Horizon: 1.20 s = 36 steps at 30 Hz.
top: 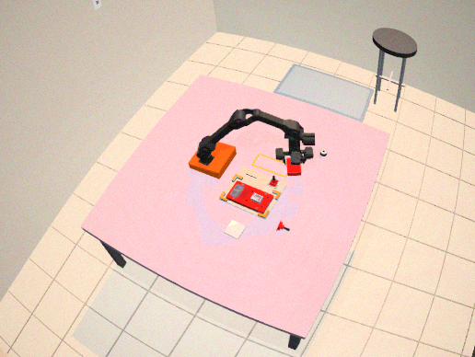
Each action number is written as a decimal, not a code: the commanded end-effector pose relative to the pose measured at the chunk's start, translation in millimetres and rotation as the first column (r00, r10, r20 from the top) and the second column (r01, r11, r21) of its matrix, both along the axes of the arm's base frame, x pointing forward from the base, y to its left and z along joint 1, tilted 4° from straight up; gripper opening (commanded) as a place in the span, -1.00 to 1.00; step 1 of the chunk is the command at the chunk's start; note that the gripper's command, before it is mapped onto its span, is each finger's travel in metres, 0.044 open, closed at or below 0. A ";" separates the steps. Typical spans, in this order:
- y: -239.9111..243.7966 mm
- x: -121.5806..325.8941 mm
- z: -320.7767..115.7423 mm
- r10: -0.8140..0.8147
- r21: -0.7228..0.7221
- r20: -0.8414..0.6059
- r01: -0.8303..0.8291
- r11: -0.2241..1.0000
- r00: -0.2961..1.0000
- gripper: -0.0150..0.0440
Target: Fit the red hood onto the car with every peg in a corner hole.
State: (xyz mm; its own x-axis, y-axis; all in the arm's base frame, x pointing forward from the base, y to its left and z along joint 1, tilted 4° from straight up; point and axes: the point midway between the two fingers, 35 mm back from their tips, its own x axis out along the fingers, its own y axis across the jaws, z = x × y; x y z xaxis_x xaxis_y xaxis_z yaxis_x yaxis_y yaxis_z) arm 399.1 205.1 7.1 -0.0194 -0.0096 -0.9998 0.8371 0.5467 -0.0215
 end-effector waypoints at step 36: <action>-0.6 -3.3 -19.9 -0.004 -0.001 -0.011 0.004 1.000 1.000 1.00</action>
